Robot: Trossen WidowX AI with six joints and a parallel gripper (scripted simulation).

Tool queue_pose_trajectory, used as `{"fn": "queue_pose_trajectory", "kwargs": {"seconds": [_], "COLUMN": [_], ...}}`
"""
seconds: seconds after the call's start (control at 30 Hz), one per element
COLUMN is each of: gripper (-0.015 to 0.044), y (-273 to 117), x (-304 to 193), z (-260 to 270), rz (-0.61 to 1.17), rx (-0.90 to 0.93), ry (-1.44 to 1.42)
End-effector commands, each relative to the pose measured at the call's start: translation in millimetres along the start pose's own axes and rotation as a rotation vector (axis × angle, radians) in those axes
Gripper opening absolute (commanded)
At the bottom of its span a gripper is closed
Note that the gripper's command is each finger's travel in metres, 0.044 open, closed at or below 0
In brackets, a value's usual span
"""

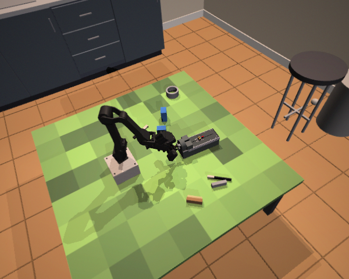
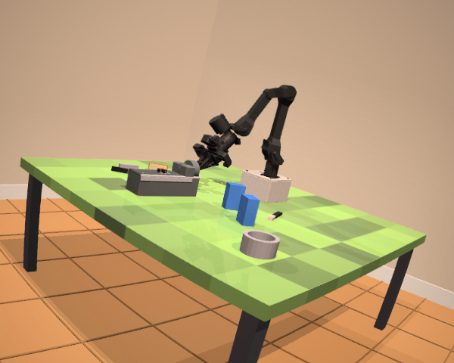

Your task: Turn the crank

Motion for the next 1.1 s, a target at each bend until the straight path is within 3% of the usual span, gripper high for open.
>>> {"fn": "queue_pose_trajectory", "kwargs": {"seconds": [0.0, 1.07], "gripper": [0.0000, 0.0000], "y": [3, 38], "x": [-3, -39], "z": [-7, 3], "rz": [0.008, 0.008], "rx": [-0.018, -0.017], "ry": [0.003, 0.003]}}
Point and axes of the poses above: the point midway between the two fingers, 35 mm back from their tips, its own y axis out along the fingers, its own z axis across the jaws, x = y × z, the point moved 3 cm from there along -y, back along the fingers, and after that the axes turned 3 degrees about -y, right-handed, at the moved point
